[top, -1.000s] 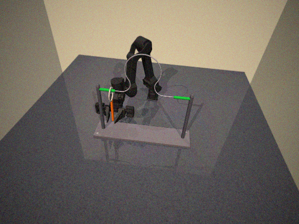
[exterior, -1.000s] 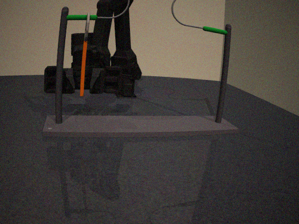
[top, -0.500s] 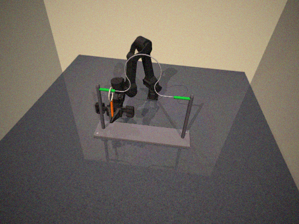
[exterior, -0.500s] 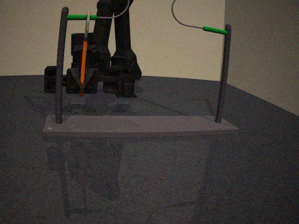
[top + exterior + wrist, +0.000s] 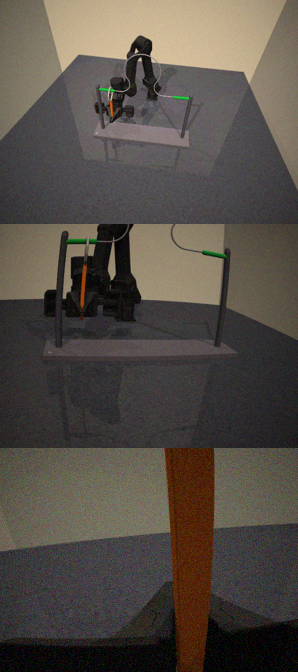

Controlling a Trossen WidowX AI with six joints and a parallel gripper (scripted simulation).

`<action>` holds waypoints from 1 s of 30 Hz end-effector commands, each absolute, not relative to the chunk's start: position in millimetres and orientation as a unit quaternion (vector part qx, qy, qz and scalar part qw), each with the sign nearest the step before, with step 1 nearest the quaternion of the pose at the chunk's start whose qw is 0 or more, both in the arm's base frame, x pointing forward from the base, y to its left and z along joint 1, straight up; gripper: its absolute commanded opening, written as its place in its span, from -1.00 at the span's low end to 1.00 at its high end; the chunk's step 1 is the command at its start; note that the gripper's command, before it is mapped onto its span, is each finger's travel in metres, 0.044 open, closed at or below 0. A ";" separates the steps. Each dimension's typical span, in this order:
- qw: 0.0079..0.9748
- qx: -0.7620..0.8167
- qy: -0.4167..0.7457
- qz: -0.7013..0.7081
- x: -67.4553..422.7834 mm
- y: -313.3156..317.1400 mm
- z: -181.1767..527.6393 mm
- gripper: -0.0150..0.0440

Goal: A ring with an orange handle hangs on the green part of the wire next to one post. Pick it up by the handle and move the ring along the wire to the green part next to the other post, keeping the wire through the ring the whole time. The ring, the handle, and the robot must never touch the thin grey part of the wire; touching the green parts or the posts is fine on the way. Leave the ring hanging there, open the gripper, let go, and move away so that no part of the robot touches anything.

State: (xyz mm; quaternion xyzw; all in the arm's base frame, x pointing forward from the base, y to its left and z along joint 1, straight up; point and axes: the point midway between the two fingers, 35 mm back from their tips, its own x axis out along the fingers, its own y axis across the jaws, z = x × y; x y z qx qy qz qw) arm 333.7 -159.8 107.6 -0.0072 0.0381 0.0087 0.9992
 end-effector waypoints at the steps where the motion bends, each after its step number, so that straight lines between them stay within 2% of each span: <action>1: 0.999 -0.010 0.035 0.010 334.1 -159.3 116.4 -1.00; 30: 0.999 -0.009 0.034 0.011 333.8 -157.6 127.6 -1.00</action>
